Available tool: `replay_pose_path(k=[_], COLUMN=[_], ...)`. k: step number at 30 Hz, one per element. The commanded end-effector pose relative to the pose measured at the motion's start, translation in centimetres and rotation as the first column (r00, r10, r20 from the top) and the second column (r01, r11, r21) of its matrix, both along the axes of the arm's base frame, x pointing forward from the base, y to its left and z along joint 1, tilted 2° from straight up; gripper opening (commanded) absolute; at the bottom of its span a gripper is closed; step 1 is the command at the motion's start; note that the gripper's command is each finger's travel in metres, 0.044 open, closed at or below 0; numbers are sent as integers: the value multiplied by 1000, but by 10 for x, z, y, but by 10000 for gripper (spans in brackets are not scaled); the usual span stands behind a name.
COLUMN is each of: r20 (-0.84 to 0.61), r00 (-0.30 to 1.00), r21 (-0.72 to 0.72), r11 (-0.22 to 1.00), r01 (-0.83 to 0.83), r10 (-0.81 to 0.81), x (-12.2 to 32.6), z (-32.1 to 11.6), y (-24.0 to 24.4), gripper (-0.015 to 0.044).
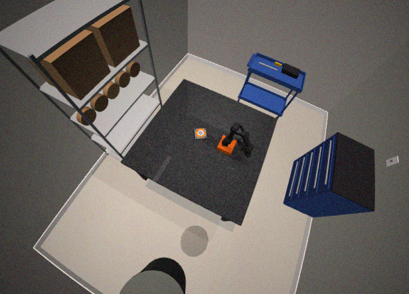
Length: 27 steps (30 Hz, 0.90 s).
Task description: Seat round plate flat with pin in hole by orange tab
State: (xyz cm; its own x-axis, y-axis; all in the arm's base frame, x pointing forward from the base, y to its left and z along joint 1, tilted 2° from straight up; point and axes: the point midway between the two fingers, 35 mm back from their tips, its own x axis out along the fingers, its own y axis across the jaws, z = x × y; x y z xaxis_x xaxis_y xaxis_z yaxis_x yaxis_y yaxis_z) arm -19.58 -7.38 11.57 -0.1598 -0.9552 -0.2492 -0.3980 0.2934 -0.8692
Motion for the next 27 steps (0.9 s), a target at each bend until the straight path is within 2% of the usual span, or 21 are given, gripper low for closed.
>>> replay_pose_path(k=[1, 8, 10, 15, 27], r20=[-5, -193, -211, -332, -446], r00=[1000, 971, 969, 930, 881], r21=[5, 197, 233, 389, 626], r11=[1000, 964, 956, 876, 648], r01=[4, 178, 176, 286, 433], r10=[-4, -140, -127, -157, -158], x=[-1, -11, -11, -1, 59], z=[-1, -22, -24, -32, -47], y=[2, 78, 84, 145, 240], gripper=[374, 190, 137, 6, 0])
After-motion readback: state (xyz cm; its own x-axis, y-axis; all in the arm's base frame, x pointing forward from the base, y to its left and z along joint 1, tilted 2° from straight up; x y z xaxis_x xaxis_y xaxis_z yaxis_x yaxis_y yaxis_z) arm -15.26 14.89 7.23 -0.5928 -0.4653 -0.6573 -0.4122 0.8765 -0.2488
